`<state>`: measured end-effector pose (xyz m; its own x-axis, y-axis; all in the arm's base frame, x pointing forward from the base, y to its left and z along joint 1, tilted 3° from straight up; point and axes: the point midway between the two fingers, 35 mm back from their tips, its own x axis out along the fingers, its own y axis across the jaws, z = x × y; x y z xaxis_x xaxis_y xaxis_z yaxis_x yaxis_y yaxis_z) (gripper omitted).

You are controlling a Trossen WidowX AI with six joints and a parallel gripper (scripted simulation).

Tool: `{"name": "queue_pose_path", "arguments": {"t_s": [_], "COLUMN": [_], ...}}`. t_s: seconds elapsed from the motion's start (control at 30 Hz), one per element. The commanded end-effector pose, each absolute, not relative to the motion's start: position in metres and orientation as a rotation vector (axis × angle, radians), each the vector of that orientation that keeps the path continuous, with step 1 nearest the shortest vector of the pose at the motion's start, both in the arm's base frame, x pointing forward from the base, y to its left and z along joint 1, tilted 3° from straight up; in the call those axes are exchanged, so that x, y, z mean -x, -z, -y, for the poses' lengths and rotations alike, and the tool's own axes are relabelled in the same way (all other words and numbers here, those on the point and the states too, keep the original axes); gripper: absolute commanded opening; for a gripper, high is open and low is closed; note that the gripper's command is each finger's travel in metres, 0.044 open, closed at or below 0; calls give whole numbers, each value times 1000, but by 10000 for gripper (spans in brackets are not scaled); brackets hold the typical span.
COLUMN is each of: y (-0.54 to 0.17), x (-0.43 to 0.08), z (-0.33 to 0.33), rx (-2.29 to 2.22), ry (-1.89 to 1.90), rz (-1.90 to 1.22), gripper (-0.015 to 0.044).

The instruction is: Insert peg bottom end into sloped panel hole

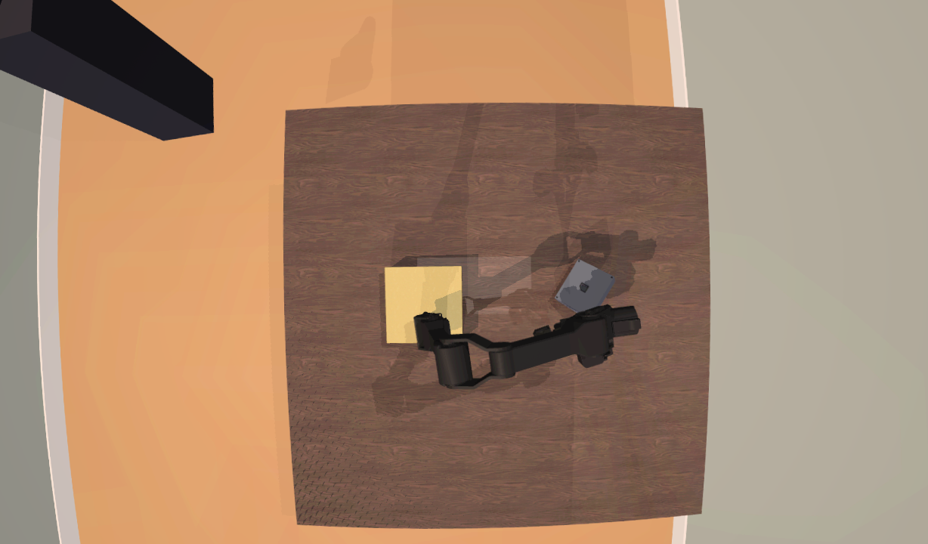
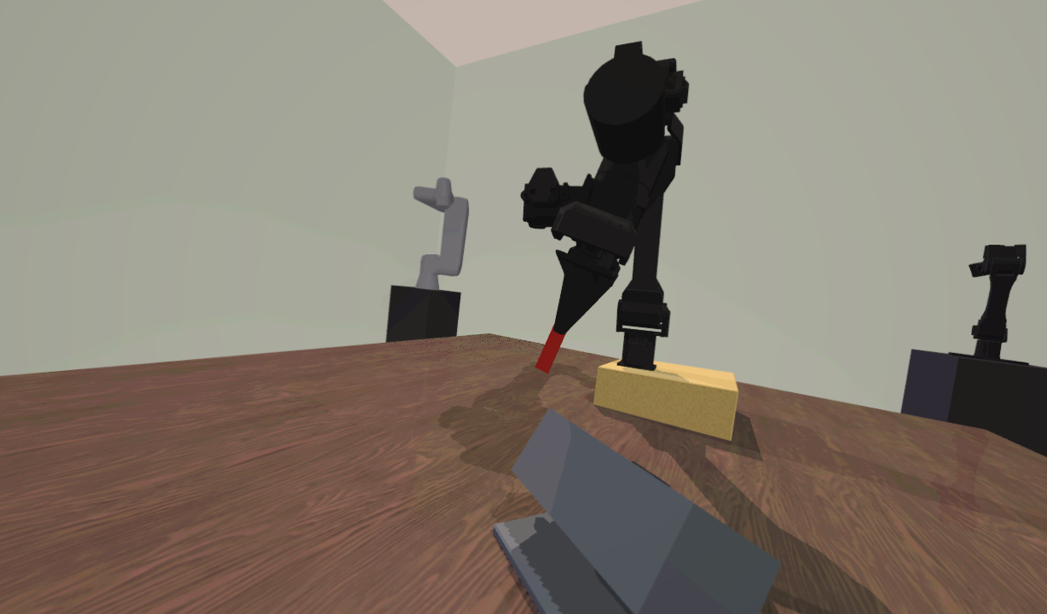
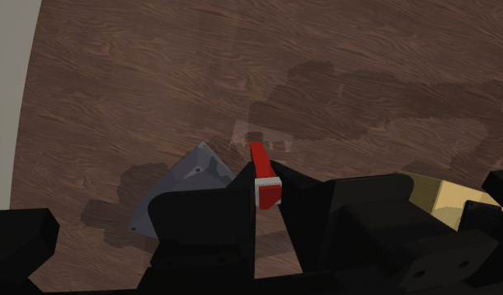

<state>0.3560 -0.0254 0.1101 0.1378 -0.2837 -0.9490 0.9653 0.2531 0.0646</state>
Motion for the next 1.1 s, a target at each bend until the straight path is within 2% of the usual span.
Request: {"name": "queue_pose_path", "arguments": {"t_s": [0.0, 1.07], "y": [-111, -118], "x": [-358, -368], "z": [20, -30], "rx": [-831, -636], "ry": [1064, 893], "rz": [-1018, -1028], "gripper": [0, 0]}}
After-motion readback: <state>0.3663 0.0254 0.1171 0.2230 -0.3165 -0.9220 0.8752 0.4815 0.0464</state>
